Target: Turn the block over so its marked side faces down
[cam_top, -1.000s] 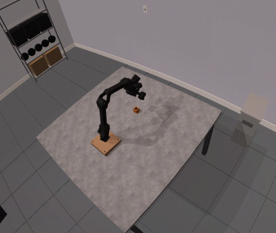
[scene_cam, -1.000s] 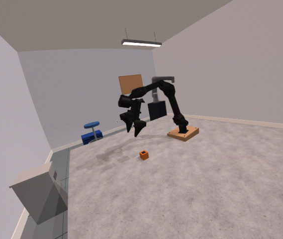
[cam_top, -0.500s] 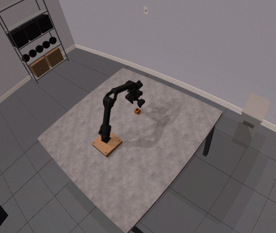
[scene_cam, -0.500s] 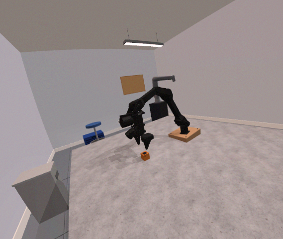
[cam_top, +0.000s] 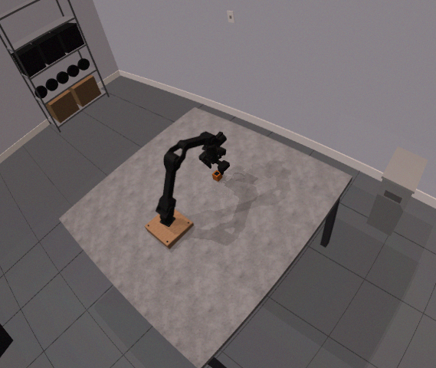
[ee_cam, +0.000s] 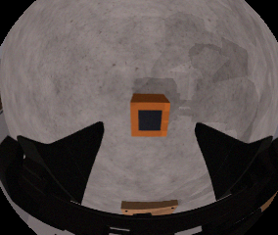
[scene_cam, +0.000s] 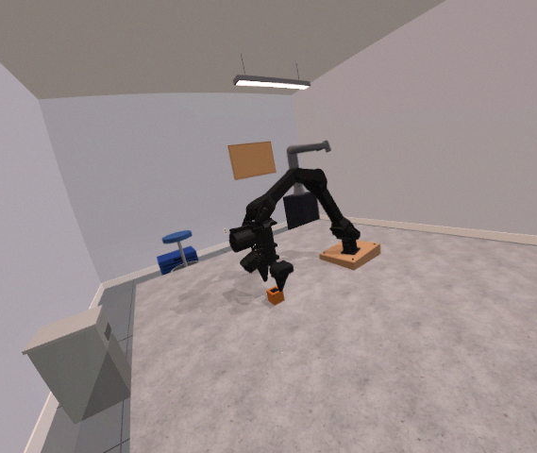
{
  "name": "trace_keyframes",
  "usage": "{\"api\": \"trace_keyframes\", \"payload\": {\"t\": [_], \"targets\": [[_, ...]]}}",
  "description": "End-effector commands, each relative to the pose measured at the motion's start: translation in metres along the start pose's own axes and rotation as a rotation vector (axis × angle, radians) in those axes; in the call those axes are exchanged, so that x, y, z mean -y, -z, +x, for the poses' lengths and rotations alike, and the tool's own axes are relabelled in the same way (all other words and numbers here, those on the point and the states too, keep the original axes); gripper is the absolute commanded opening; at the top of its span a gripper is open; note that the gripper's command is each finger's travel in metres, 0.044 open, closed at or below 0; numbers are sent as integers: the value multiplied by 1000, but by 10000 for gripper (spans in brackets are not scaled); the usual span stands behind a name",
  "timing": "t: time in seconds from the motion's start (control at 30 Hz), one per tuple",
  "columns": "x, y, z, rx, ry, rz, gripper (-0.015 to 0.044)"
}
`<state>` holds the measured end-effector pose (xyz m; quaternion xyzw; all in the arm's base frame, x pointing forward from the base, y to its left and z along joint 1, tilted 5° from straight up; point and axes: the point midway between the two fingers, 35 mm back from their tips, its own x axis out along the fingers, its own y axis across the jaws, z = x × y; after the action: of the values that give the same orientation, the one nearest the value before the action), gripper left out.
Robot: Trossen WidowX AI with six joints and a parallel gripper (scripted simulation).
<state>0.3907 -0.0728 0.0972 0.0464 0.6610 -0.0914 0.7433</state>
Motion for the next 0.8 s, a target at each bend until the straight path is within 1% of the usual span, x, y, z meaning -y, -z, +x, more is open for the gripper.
{"api": "trace_keyframes", "payload": {"t": [0.0,0.6,0.77], "targets": [[-1,2,9,-10,-5,0,440],[-1,3,34,-11,-5,0,440],[-1,3,34,-11,-5,0,309]]}}
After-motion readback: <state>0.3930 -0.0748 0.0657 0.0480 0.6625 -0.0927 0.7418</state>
